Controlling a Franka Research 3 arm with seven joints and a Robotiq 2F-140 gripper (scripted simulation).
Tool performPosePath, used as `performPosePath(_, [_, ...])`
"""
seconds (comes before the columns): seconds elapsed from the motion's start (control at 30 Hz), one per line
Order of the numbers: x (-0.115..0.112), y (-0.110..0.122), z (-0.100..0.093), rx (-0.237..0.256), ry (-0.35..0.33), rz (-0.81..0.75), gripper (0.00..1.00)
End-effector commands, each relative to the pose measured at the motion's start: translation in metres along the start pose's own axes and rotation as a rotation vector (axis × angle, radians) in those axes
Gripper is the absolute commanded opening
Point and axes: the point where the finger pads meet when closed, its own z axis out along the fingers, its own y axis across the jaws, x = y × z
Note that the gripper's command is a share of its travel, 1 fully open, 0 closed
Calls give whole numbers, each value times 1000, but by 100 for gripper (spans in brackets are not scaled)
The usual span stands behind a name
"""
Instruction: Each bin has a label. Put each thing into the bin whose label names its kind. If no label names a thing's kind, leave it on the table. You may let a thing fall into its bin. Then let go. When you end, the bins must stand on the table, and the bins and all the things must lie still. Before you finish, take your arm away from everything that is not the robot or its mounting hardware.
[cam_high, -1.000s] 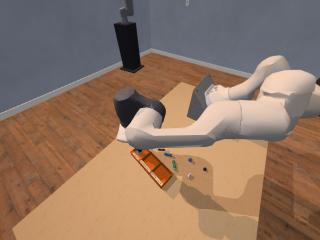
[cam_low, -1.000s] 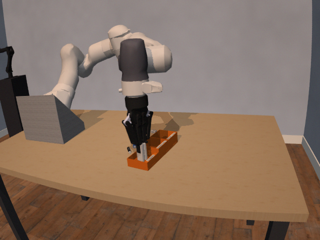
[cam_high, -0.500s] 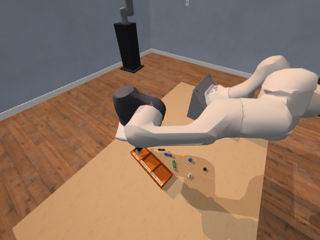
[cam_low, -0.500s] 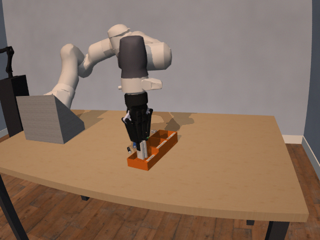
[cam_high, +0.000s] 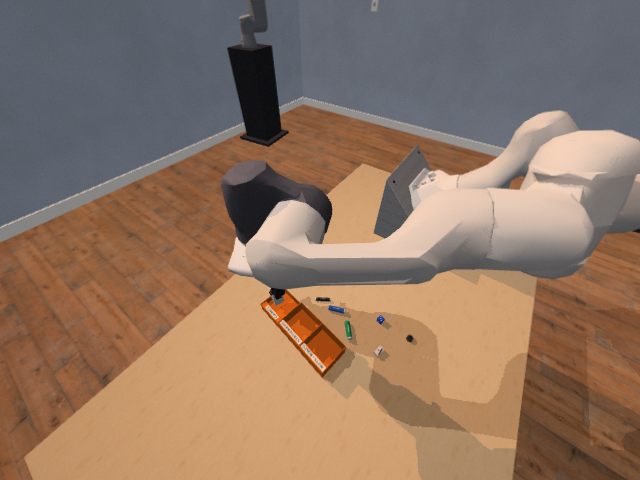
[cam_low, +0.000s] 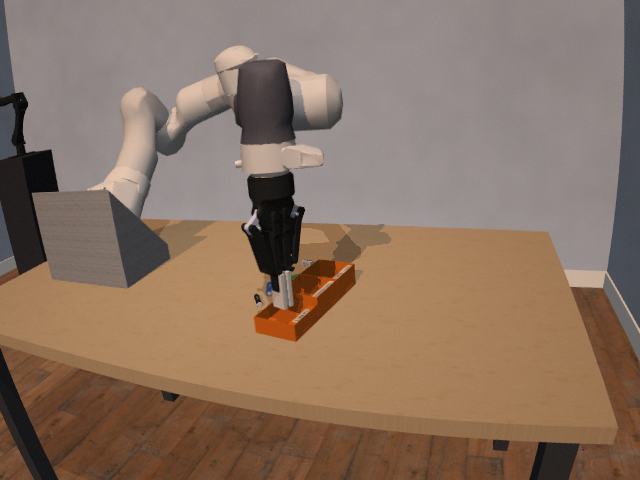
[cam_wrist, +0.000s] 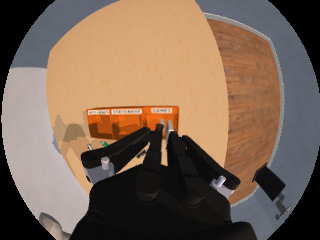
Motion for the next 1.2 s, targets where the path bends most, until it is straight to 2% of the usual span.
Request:
performPosePath(0.0, [0,-1,-16,1,-2,5,5])
performPosePath(0.13, [0,-1,-30,1,-2,5,5])
performPosePath(0.47, [0,-1,-30,1,-2,5,5])
performPosePath(0.8, [-12,-49,-30,1,-2,5,5])
performPosePath(0.87, [-12,-49,-30,1,-2,5,5])
performPosePath(1.1, [-21,-83,-30,1,-2,5,5])
performPosePath(1.17, [-21,-83,-30,1,-2,5,5])
